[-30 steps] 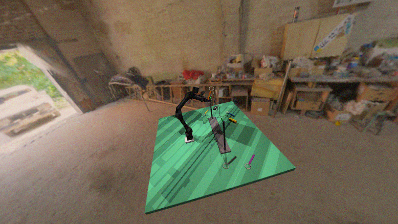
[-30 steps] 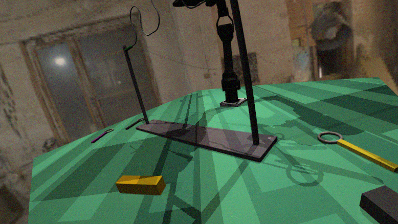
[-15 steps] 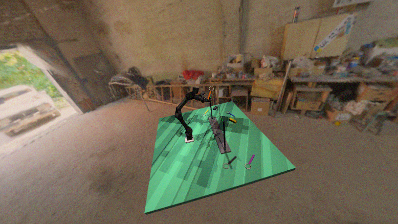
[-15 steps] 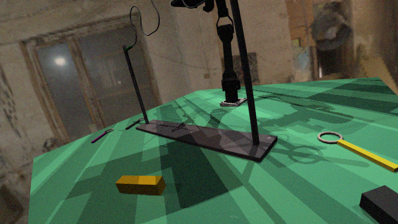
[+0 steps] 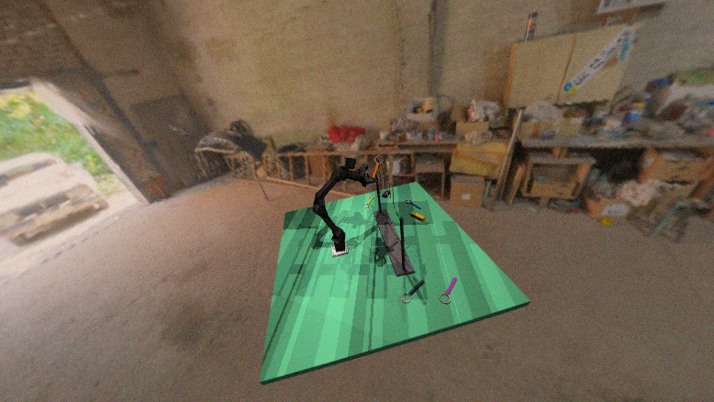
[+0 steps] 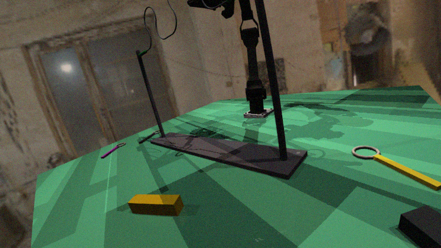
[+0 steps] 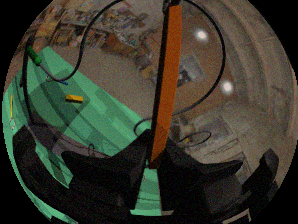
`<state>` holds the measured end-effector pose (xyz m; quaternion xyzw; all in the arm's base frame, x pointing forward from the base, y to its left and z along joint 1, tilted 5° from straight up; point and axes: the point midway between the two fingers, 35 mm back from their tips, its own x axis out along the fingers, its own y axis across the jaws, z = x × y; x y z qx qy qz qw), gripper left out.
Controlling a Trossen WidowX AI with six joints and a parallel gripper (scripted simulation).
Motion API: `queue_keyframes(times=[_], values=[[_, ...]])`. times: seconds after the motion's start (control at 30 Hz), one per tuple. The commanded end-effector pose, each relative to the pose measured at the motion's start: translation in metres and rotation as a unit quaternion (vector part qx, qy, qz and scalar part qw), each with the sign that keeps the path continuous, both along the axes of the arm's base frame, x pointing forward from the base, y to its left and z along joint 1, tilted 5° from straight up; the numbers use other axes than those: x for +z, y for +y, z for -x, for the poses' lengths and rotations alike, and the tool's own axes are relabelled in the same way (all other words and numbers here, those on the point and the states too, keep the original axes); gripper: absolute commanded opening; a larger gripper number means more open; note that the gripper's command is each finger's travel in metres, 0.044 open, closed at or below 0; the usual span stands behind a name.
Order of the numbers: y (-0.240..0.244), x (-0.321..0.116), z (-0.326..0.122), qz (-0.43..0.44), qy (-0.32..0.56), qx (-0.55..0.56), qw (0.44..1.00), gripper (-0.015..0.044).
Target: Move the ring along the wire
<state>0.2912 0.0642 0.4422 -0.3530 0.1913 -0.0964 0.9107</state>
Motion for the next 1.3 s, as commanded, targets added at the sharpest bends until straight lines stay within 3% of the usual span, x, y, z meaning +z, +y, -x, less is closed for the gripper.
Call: queue_keyframes(times=[0.0, 1.27], values=[[-0.003, 0.000, 0.001, 0.028, -0.002, -0.001, 1.000, -0.0150], [-0.013, 0.015, 0.000, 0.265, -0.025, 0.000, 0.964, -0.0150]])
